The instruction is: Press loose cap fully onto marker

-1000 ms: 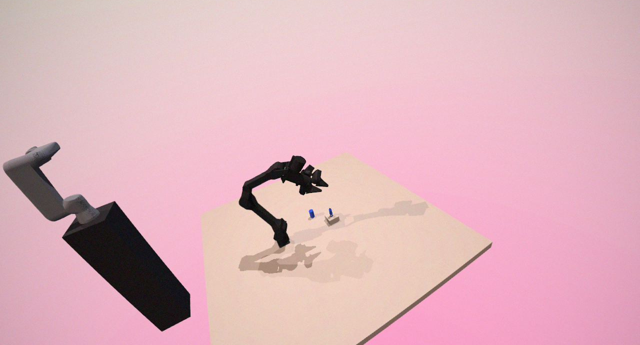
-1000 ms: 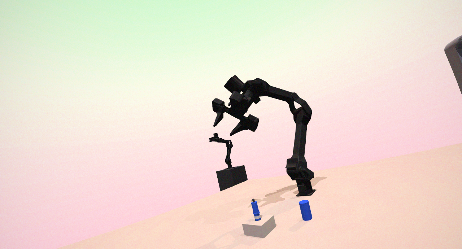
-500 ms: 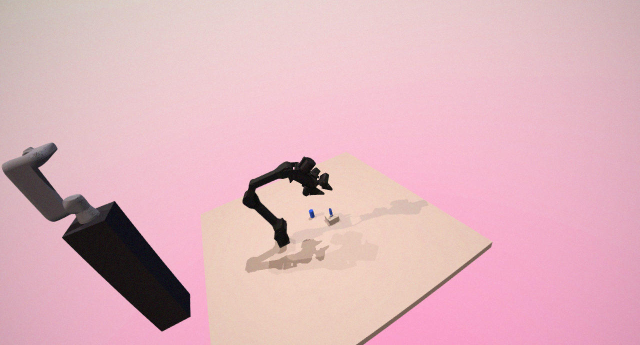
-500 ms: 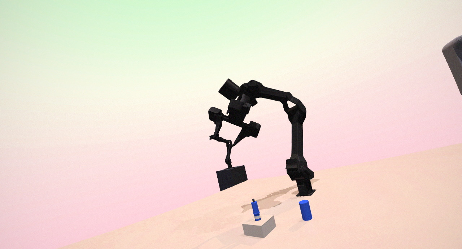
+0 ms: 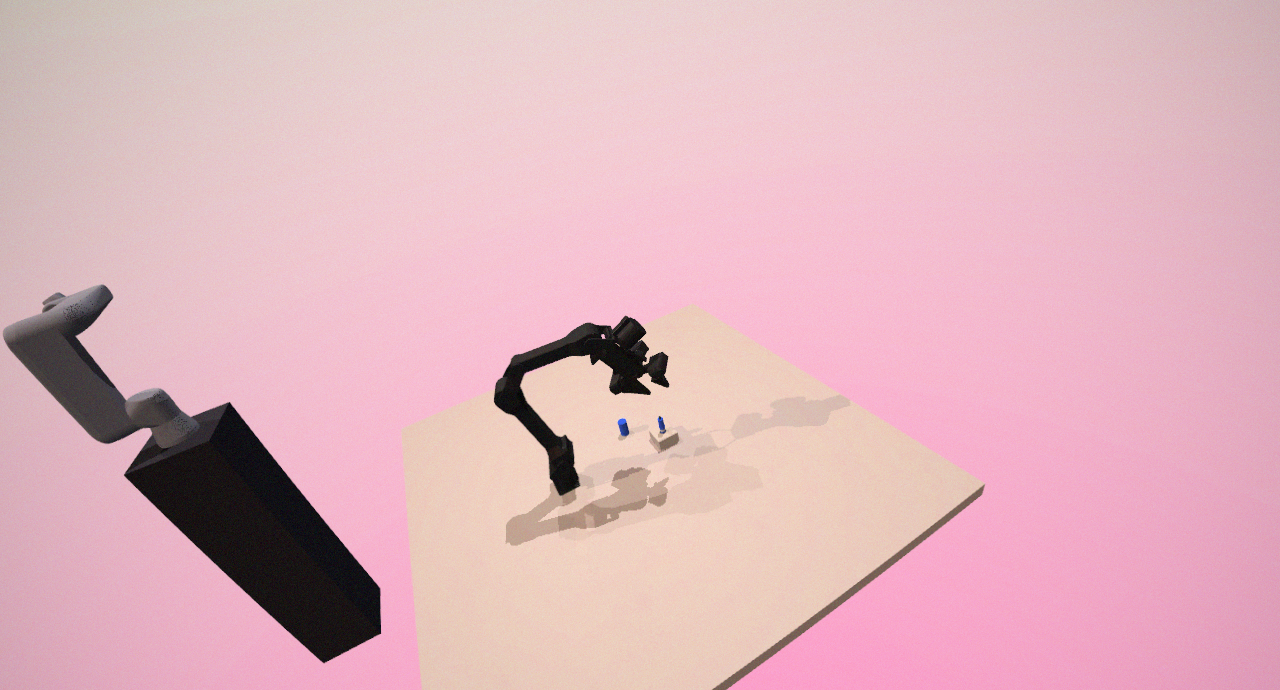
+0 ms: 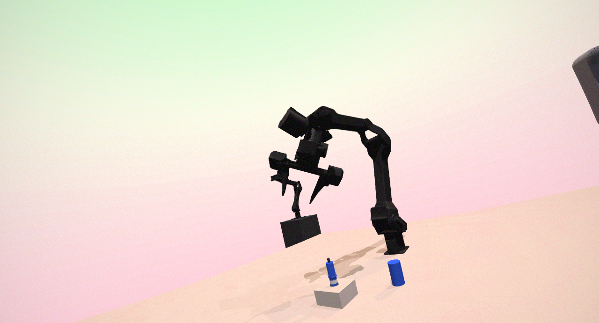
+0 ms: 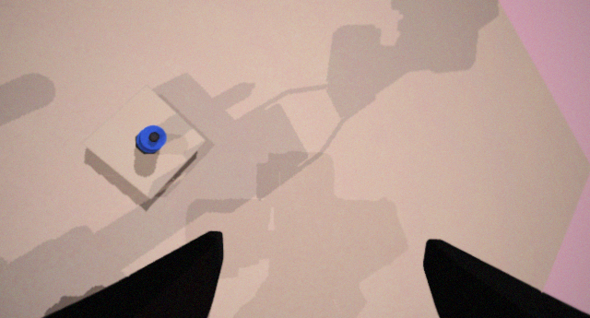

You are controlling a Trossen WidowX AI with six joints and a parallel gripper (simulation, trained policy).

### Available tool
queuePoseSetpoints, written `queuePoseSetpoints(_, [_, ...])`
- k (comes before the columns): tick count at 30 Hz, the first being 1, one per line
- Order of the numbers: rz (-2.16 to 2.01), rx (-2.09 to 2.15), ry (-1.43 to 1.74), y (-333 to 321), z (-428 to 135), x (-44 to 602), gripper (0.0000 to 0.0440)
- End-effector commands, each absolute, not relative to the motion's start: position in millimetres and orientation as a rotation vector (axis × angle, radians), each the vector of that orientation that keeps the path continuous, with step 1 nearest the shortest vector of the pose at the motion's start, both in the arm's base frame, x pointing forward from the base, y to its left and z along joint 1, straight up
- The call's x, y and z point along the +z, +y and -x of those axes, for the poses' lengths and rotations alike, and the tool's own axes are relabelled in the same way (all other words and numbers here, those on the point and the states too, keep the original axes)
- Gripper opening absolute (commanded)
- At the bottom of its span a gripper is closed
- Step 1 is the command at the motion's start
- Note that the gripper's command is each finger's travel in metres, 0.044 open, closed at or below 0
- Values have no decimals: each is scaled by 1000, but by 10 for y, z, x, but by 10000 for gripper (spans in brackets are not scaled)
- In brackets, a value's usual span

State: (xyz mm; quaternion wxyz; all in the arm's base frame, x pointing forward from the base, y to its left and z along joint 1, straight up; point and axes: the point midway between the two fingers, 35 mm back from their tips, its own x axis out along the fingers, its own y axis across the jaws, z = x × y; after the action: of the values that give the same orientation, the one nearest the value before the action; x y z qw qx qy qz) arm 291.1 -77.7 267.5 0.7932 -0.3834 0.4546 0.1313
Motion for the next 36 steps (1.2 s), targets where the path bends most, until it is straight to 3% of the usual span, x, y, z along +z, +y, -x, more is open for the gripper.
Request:
queuePoseSetpoints(1, [816, 309, 1014, -731, -2945, 2566, 319])
queuePoseSetpoints(36, [773, 527, 1242, -126, -3036, 1914, 326])
